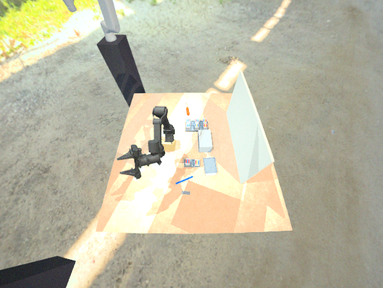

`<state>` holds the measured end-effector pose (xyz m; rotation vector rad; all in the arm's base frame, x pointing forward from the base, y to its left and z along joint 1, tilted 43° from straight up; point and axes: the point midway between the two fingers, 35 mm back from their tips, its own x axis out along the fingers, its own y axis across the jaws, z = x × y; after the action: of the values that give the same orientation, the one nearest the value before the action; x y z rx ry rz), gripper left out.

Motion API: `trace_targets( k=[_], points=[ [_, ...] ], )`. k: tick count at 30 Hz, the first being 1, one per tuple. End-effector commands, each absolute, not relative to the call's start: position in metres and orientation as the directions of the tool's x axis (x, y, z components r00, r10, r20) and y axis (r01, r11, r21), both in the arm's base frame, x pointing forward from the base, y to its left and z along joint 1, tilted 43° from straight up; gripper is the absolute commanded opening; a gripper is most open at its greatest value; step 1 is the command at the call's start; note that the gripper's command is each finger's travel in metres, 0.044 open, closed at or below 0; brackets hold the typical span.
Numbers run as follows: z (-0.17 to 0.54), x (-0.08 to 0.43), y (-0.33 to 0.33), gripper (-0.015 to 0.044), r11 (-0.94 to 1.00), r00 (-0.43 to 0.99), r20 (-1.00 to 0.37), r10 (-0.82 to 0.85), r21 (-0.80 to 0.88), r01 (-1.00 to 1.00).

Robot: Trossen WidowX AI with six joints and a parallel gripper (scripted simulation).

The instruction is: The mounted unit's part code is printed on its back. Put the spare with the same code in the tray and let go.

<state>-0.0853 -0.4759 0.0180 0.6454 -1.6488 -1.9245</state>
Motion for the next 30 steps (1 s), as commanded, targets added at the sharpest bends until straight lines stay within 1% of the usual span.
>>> trace_targets(
  k=[1,2,6,8,13,17,21,25,30],
  points=[
    [0.018,-0.085,-0.476,0.0426,-0.123,-0.751,-0.022,-0.66,0.989,0.08],
    [0.018,-0.085,-0.476,0.044,-0.123,-0.751,-0.022,-0.66,0.989,0.08],
    [0.018,-0.085,-0.476,0.044,-0.123,-0.751,-0.022,-0.66,0.989,0.08],
    [0.016,-0.076,-0.482,0.044,-0.163,-0.727,-0.037,-0.686,0.981,0.104],
    [0.002,-0.001,-0.515,0.044,-0.38,-0.531,-0.164,-0.831,0.865,0.327],
    [-0.011,0.066,-0.526,0.044,-0.443,-0.347,-0.29,-0.892,0.72,0.535],
    [-0.026,0.136,-0.519,0.044,-0.406,-0.163,-0.424,-0.891,0.584,0.703],
    [-0.034,0.181,-0.506,0.044,-0.333,-0.044,-0.516,-0.856,0.484,0.809],
    [-0.044,0.252,-0.472,0.044,-0.104,0.134,-0.671,-0.729,0.302,0.948]
  ],
)
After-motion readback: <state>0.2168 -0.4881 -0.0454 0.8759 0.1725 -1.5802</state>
